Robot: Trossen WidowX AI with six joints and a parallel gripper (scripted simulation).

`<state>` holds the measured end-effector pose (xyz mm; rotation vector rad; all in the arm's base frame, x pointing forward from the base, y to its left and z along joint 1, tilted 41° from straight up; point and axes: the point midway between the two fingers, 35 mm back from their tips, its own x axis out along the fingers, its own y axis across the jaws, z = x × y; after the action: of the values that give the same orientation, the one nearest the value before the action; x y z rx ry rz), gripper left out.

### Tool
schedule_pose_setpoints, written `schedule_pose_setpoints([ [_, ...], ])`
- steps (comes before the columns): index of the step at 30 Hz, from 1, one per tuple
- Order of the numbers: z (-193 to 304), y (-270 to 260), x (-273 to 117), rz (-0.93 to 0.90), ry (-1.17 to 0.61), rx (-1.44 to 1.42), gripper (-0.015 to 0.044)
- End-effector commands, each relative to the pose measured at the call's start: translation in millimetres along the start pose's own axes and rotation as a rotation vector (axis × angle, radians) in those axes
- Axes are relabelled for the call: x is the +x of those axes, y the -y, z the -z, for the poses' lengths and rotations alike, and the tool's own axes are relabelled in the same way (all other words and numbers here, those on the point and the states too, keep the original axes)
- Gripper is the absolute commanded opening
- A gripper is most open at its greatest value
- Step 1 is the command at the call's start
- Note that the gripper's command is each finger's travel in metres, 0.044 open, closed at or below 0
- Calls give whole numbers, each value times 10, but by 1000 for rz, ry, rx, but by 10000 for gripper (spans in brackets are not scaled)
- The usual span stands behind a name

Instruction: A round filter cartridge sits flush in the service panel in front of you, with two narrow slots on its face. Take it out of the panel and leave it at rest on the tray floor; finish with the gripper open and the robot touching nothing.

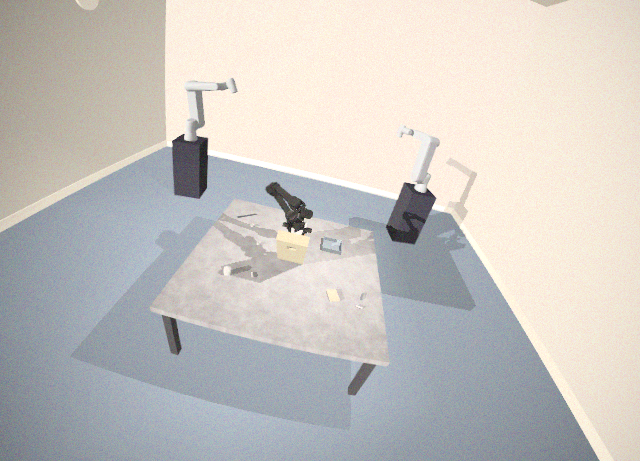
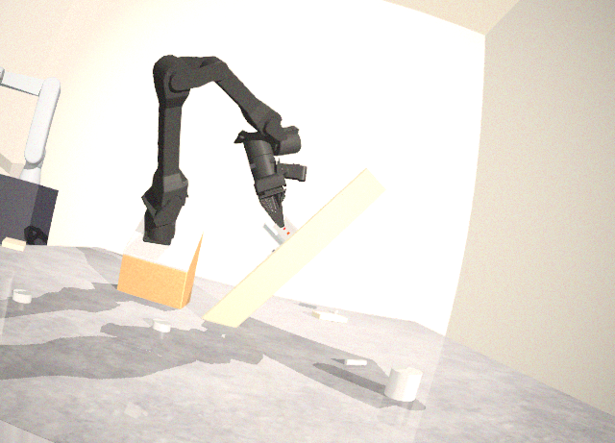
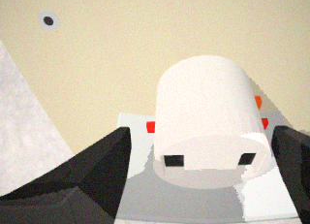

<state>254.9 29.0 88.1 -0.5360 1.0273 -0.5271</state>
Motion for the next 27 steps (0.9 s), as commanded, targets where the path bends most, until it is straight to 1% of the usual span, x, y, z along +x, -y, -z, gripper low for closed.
schedule_pose_setpoints([
  [1, 0, 0, -4, 0, 0, 0, 285],
  [16, 0, 0, -4, 0, 0, 0, 185],
  [23, -82, 3, -40, 2, 1, -1, 1],
  [27, -207, 9, -97, 6, 2, -3, 0],
])
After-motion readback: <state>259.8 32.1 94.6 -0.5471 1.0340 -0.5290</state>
